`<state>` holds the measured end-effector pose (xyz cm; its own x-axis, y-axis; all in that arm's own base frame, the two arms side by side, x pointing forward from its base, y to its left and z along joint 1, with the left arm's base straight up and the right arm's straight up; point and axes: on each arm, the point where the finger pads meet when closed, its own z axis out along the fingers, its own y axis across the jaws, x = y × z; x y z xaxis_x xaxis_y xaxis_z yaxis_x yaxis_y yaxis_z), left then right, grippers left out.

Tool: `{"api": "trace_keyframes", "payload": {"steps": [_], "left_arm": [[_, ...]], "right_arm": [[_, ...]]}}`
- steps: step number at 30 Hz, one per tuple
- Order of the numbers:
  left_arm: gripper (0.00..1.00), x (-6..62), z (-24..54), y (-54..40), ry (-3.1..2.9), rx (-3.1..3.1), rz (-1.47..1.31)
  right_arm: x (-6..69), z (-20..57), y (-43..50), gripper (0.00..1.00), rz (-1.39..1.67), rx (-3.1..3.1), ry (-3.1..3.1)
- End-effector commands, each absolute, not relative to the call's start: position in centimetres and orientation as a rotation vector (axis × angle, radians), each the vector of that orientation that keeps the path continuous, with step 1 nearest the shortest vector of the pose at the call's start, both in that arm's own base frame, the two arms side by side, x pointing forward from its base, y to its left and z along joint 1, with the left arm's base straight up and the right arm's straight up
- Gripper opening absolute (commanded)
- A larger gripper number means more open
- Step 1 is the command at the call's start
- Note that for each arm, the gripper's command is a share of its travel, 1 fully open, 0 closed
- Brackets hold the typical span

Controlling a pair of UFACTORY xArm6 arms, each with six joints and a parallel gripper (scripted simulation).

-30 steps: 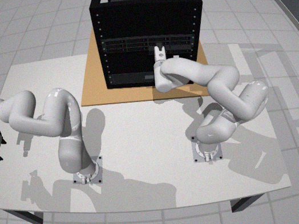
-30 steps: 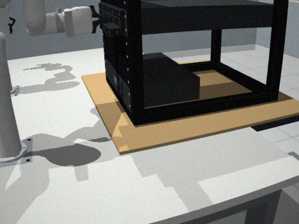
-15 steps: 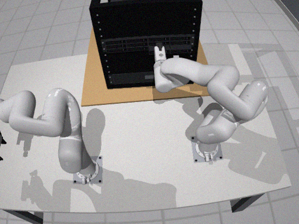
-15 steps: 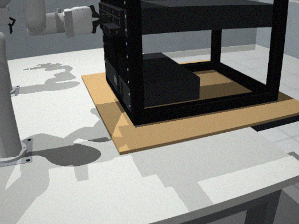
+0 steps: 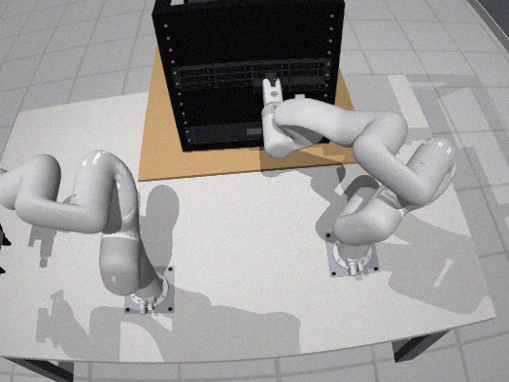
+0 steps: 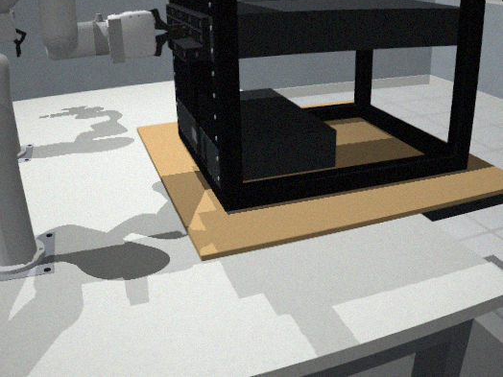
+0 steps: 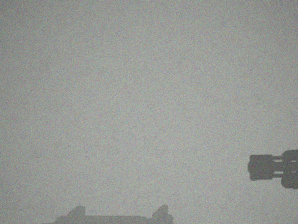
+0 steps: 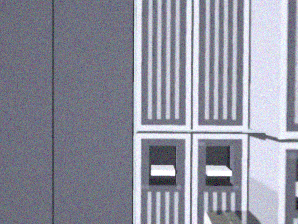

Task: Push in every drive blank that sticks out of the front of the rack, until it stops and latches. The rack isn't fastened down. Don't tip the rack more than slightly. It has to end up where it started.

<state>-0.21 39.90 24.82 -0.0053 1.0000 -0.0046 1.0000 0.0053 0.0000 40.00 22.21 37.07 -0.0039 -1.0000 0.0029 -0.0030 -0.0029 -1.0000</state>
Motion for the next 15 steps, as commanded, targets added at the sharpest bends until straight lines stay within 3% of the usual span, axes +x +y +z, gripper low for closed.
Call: {"api": "trace_keyframes", "payload": {"steps": [1, 15], "left_arm": [[1.00, -0.2, 25.0, 40.0, 2.227, 2.216, 0.000], [1.00, -0.2, 25.0, 40.0, 2.227, 2.216, 0.000]], "right_arm": [[40.0, 37.3, 22.2, 0.00, -1.212, -1.207, 1.212], [37.7, 37.3, 22.2, 0.00, -1.212, -1.207, 1.212]]}}
